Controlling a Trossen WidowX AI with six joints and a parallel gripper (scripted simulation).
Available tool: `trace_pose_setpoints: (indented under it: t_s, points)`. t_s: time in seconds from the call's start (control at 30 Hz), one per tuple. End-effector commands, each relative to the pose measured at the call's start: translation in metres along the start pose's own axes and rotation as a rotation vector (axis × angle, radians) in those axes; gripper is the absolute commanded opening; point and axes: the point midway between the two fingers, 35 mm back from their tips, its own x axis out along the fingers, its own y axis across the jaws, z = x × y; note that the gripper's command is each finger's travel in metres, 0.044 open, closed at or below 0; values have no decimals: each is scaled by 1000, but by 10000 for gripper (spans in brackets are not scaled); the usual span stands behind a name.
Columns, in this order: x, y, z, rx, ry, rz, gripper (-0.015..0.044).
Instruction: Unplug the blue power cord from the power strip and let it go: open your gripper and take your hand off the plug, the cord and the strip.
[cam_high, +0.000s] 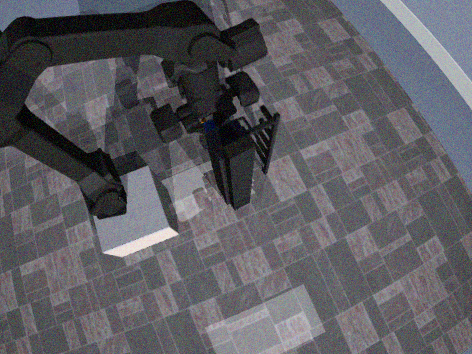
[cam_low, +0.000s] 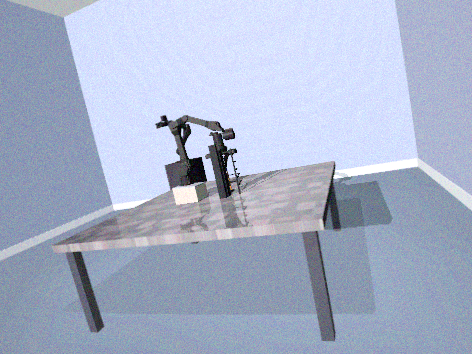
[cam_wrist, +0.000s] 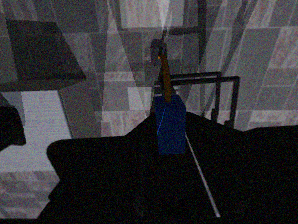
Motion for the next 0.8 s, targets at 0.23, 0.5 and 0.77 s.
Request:
trace_pose_setpoints:
  t_s: [0.23, 0.5, 0.77]
  points:
    - [0, -1, 0, 0, 0, -5, 21]
    - [0, -2, 8, 0, -1, -4, 0]
    - [-1, -3, 21, -1, -3, -3, 0]
